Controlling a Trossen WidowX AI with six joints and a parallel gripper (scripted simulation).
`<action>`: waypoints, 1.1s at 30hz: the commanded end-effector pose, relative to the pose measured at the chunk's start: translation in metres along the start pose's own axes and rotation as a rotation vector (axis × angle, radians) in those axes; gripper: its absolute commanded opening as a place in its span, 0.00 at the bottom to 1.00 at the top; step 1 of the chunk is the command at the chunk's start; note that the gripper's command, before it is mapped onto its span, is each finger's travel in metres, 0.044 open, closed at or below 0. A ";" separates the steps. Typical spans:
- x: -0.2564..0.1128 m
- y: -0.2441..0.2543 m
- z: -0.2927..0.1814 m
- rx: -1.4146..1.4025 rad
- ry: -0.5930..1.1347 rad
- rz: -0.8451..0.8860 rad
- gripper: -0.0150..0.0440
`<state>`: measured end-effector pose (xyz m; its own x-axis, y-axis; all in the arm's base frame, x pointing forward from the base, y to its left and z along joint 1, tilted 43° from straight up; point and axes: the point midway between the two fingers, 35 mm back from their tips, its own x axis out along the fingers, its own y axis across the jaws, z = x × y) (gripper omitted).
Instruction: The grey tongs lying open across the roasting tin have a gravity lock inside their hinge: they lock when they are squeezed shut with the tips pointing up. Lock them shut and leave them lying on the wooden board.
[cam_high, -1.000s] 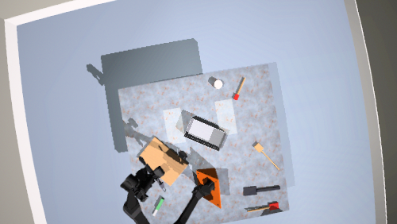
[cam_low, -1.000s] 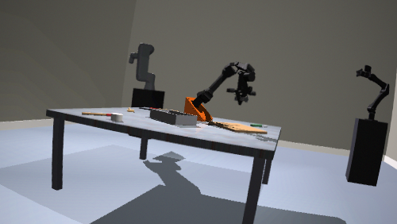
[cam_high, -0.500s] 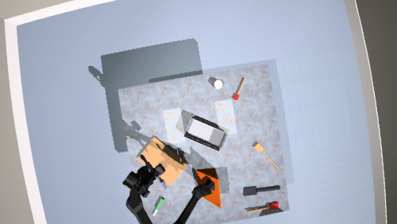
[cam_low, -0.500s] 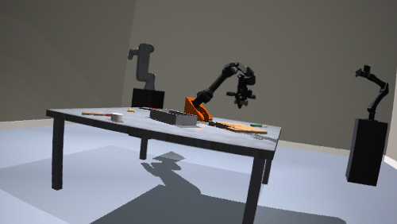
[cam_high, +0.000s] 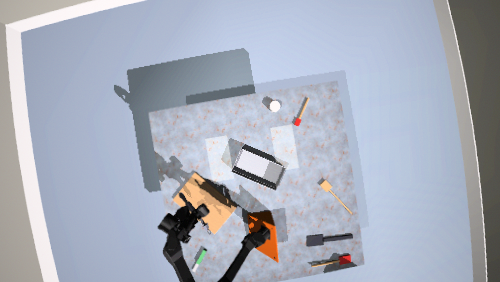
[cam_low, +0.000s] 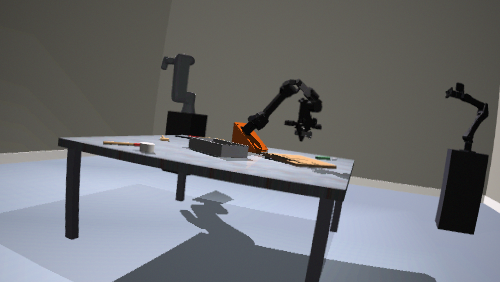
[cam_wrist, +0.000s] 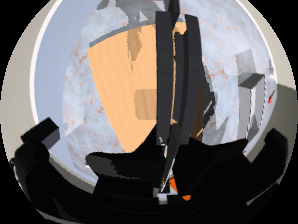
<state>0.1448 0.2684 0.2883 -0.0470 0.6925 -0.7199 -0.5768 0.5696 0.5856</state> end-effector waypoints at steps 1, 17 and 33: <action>0.008 -0.002 0.000 0.006 0.000 -0.005 0.00; 0.034 -0.001 -0.002 0.007 -0.001 -0.003 0.00; 0.060 0.000 -0.006 0.009 -0.004 0.000 0.00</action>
<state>0.1378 0.3047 0.2494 -0.0467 0.6969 -0.7157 -0.5742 0.5675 0.5901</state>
